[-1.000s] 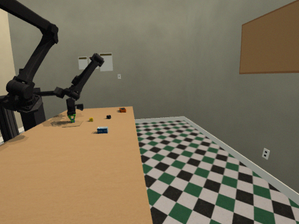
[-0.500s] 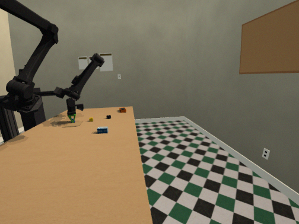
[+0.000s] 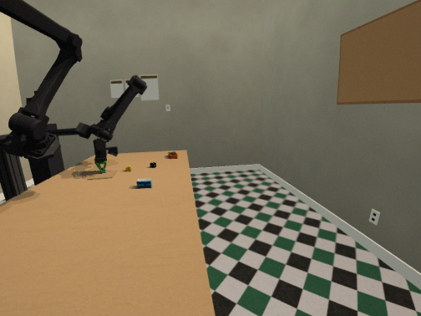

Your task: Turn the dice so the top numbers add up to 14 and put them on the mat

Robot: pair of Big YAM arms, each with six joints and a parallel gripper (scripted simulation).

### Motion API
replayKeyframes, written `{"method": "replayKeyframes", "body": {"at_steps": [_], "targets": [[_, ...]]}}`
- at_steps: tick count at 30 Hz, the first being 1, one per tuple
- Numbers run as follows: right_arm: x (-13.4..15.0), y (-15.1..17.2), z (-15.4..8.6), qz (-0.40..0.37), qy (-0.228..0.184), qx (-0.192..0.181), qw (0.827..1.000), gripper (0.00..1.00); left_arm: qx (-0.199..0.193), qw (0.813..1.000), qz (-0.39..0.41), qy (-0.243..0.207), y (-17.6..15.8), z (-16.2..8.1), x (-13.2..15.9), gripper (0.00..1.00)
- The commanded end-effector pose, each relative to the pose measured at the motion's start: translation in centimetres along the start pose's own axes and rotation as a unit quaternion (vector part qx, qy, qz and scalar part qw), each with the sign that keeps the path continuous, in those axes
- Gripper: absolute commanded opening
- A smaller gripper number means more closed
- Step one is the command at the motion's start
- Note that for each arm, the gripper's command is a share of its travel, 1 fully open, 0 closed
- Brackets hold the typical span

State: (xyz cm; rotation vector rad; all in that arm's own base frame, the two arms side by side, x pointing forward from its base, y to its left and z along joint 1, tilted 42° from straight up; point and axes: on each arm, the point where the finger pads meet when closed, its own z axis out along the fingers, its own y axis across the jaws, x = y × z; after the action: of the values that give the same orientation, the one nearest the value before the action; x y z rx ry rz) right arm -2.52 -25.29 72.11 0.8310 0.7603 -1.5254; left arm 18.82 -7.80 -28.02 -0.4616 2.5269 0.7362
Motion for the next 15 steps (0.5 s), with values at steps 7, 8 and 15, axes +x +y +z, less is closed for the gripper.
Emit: {"method": "replayKeyframes", "body": {"at_steps": [7, 8, 15], "targets": [[-2.19, -0.29, -0.91, 0.004, -0.026, 0.003, 1.000, 1.00, 0.002, 1.000, 0.000, 0.000, -0.16, 0.41, 0.00, 0.26], [-2.19, -0.29, -0.91, 0.004, -0.026, 0.003, 1.000, 1.00, 0.002, 1.000, 0.000, 0.000, -0.16, 0.41, 0.00, 0.26], [-2.19, -0.29, -0.91, 0.004, -0.026, 0.003, 1.000, 1.00, 0.002, 1.000, 0.000, 0.000, -0.16, 0.41, 0.00, 0.33]]}}
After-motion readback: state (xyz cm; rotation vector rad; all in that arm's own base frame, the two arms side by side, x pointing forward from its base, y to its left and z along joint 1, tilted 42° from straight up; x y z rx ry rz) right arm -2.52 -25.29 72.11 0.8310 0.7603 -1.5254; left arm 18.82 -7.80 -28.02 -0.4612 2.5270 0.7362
